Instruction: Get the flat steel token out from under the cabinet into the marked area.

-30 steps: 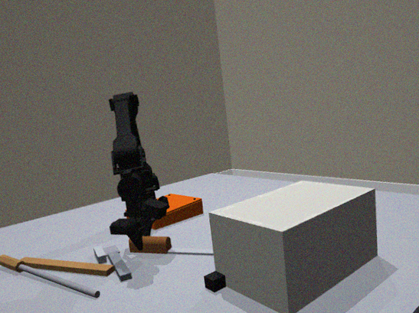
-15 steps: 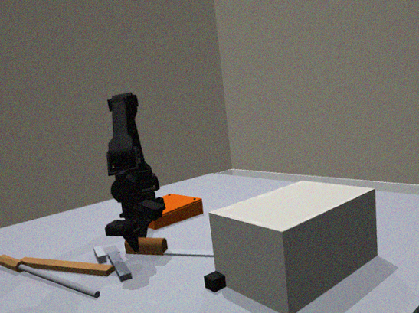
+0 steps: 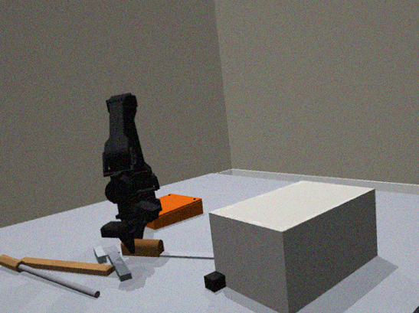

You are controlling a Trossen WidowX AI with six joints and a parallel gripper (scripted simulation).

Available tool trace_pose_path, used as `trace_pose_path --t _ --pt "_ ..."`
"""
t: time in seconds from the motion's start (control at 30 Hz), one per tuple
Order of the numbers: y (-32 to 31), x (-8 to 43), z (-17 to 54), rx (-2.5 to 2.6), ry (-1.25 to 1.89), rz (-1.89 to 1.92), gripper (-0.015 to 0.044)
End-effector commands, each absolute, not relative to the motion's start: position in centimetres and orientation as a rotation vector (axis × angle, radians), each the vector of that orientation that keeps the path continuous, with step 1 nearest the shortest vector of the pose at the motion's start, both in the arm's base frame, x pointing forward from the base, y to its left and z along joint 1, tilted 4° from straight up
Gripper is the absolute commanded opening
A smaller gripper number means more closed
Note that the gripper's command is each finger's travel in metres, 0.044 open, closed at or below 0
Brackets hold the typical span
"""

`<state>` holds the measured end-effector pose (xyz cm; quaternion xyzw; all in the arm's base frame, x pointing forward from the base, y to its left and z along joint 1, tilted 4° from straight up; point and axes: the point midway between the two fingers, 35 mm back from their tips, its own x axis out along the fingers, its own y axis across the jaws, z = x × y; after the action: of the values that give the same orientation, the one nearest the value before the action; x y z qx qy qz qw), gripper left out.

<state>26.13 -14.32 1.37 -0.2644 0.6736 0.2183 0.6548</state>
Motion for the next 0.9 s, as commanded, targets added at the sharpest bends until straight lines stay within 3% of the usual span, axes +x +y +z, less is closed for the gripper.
trace_pose_path --t 0.0,0.87 --pt "-14.67 26.38 1.61 -0.582 1.530 0.460 0.0000" --pt "-14.38 26.78 1.60 -0.464 1.549 0.341 0.0000"
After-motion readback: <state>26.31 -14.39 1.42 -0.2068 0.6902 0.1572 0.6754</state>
